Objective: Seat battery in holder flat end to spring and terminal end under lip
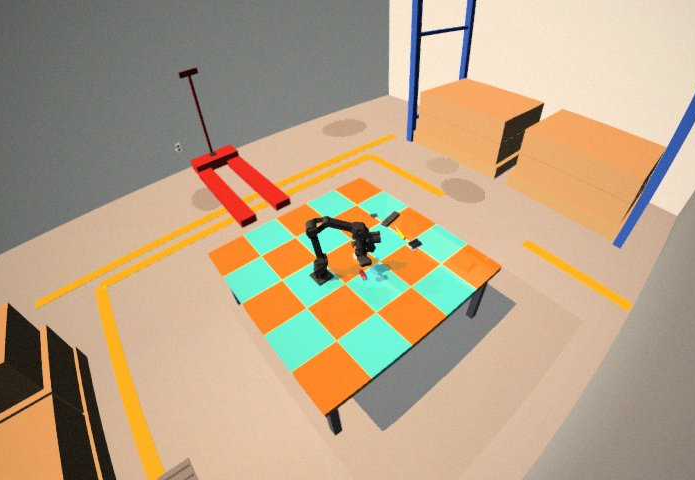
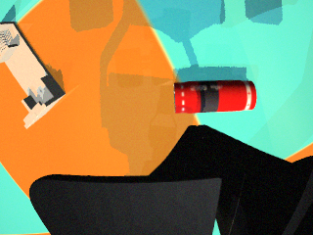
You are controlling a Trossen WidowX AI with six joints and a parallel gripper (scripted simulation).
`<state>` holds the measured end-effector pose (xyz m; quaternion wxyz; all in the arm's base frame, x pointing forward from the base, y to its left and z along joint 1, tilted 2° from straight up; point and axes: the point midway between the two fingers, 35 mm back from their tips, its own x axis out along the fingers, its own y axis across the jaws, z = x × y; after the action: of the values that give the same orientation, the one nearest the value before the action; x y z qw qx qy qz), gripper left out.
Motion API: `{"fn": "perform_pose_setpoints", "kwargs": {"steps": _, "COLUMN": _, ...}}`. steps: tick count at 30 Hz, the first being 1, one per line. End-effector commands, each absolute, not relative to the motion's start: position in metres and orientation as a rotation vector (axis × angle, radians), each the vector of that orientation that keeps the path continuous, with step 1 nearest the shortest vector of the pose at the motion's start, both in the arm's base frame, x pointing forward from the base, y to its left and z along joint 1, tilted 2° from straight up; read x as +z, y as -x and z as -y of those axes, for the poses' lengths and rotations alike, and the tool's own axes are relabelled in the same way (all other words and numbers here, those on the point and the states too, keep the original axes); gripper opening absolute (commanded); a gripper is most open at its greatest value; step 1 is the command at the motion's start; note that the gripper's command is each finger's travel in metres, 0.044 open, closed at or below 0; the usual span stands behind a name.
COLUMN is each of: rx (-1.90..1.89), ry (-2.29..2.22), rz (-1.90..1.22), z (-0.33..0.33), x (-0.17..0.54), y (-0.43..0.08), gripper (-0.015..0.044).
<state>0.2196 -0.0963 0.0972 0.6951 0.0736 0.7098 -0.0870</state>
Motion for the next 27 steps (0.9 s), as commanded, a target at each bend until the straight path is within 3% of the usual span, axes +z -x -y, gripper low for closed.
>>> {"fn": "perform_pose_setpoints", "kwargs": {"steps": 1, "rx": -0.2, "ry": -0.159, "rz": -1.576, "z": 0.097, "x": 0.122, "y": -0.22, "gripper": 0.0}}
{"fn": "perform_pose_setpoints", "kwargs": {"steps": 15, "rx": -0.194, "ry": -0.159, "rz": -1.574, "z": 0.095, "x": 0.139, "y": -0.219, "gripper": 0.0}}
{"fn": "perform_pose_setpoints", "kwargs": {"steps": 24, "rx": -0.814, "ry": -0.768, "rz": -1.422, "z": 0.109, "x": 0.106, "y": -0.218, "gripper": 0.0236}}
{"fn": "perform_pose_setpoints", "kwargs": {"steps": 27, "rx": -1.055, "ry": -1.006, "rz": -1.308, "z": 0.114, "x": 0.093, "y": -0.216, "gripper": 0.0246}}
